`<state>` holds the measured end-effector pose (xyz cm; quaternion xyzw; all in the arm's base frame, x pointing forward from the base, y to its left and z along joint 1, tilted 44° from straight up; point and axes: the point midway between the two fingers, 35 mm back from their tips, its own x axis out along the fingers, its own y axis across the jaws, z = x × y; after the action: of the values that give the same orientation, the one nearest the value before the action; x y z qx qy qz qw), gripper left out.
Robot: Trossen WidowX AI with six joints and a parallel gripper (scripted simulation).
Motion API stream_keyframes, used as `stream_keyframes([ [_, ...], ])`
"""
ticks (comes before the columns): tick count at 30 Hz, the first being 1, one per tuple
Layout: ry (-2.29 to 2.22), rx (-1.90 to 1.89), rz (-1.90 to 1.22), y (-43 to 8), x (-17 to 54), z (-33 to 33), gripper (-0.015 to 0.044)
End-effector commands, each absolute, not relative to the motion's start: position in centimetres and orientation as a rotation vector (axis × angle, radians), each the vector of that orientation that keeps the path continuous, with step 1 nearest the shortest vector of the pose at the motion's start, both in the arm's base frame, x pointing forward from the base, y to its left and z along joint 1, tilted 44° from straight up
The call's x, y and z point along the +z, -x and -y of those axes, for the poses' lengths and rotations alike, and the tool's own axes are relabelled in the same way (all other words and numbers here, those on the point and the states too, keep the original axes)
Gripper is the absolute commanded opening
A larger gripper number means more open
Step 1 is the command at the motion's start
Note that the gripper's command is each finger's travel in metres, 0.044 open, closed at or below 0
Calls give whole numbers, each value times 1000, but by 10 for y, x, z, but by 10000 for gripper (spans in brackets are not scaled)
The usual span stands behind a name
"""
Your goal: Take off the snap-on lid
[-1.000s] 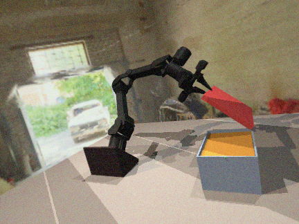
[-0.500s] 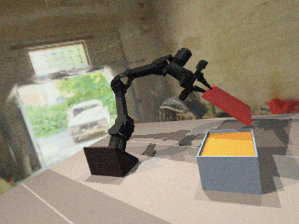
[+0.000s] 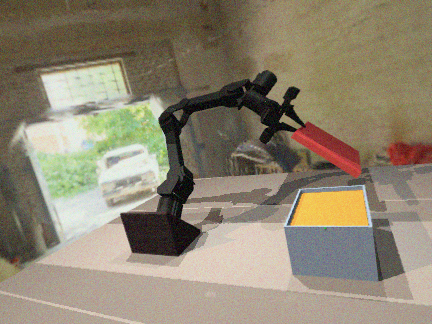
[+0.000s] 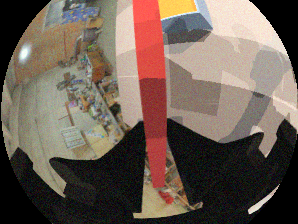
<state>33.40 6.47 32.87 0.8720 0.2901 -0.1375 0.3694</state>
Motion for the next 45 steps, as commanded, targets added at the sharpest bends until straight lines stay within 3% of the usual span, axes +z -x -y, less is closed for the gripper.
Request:
stream_keyframes([
  [1,-2246,-347,-727,-333,339,-69,0],
  [45,-2248,-344,-727,-333,317,-94,0],
])
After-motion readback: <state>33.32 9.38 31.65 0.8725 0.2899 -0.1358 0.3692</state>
